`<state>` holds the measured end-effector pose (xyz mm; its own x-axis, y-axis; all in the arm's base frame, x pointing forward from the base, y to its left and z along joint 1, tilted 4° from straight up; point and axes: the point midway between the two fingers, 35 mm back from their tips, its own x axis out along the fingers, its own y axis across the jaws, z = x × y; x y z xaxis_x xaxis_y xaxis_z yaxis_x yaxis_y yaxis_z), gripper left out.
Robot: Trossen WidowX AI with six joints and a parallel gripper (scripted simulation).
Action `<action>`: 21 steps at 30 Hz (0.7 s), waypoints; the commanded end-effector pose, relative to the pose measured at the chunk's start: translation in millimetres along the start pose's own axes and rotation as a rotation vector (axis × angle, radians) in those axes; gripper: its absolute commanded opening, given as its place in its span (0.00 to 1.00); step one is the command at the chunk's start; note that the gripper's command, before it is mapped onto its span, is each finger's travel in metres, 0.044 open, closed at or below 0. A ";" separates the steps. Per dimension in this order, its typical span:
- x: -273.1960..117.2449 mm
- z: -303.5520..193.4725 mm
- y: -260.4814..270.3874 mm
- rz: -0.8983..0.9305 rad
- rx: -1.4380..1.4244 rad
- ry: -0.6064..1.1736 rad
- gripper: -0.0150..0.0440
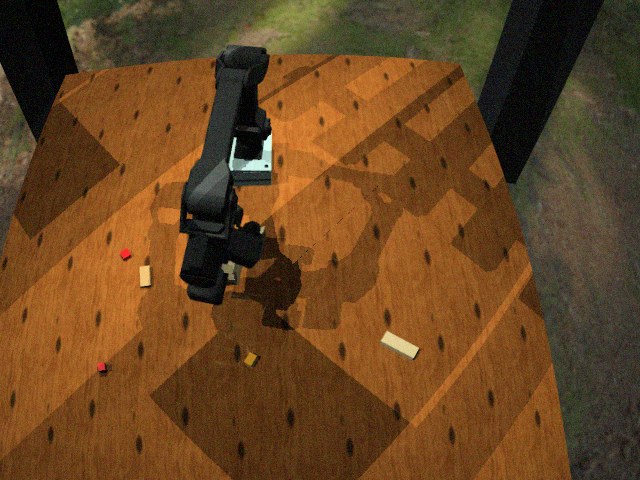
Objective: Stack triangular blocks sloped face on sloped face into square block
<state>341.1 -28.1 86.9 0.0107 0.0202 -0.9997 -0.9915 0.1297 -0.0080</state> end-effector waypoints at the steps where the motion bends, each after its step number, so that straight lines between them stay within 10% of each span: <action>1: -7.2 -2.3 -3.3 -0.018 0.024 -0.111 0.25; 21: -35.2 -23.0 36.2 -0.035 0.051 -0.216 0.25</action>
<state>313.8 -45.5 116.9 0.0806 0.2214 -0.9718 -0.9817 0.1865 -0.0389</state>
